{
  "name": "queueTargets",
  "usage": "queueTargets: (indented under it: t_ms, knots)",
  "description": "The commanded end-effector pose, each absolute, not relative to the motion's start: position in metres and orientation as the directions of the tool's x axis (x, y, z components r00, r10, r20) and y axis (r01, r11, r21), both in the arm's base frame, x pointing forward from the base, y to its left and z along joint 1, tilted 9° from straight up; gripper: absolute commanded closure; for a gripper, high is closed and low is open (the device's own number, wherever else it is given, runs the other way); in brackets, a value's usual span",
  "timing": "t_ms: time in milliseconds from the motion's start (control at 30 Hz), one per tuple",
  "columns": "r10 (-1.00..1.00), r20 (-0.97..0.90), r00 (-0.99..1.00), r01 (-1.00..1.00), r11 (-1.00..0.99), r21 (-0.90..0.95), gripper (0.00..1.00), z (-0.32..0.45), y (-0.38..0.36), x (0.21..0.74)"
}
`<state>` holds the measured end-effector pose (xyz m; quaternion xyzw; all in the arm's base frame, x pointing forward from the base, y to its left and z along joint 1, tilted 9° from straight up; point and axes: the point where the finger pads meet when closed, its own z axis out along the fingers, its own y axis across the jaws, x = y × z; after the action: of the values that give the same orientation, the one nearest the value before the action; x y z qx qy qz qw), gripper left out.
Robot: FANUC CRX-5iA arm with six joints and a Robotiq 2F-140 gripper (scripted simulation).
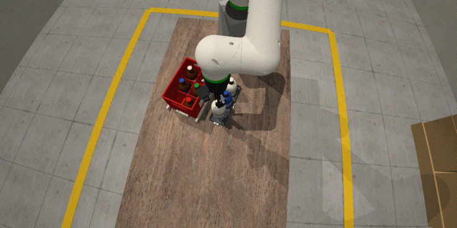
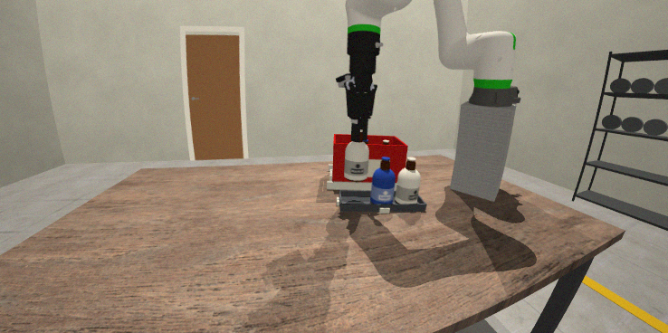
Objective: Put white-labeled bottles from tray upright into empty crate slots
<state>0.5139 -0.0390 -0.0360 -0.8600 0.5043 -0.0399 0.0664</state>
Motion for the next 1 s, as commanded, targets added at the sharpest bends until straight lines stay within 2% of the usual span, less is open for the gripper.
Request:
queueTargets:
  t_ms: [0,967]
  knots:
    - [-0.873,0.003,0.488,-0.862,-0.483,-0.156,0.90,-0.032,-0.039,0.514]
    - [-0.873,0.003,0.488,-0.862,-0.483,-0.156,0.90,-0.002,-0.041,0.510]
